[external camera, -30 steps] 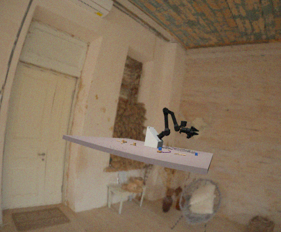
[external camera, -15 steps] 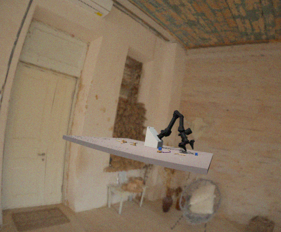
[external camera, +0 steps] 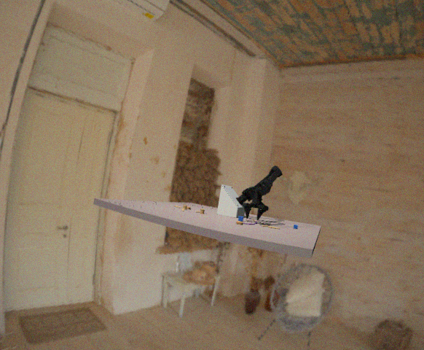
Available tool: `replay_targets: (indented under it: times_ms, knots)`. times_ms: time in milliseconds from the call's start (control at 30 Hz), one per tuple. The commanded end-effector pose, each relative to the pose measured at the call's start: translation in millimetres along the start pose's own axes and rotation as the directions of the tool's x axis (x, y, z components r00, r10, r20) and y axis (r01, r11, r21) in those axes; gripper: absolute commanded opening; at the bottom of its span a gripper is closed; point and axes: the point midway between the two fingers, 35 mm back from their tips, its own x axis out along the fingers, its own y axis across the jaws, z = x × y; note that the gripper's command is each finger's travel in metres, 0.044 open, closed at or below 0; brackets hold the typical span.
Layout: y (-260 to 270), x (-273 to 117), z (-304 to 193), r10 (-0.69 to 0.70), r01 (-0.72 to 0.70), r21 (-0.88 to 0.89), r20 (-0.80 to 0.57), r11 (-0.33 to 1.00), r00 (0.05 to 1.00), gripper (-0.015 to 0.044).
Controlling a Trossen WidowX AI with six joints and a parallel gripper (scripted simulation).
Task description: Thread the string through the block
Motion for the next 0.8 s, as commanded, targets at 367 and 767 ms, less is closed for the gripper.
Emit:
replay_targets:
  times_ms: [367, 767]
  knots:
    - [58.2, -31.9, -41.0, 0.056, -0.140, 0.611, 0.154, 0.779, 0.987, 0.0440]
    - [59.1, -33.1, -41.7, 0.057, -0.157, 0.787, 0.153, 0.597, 0.987, 0.0440]
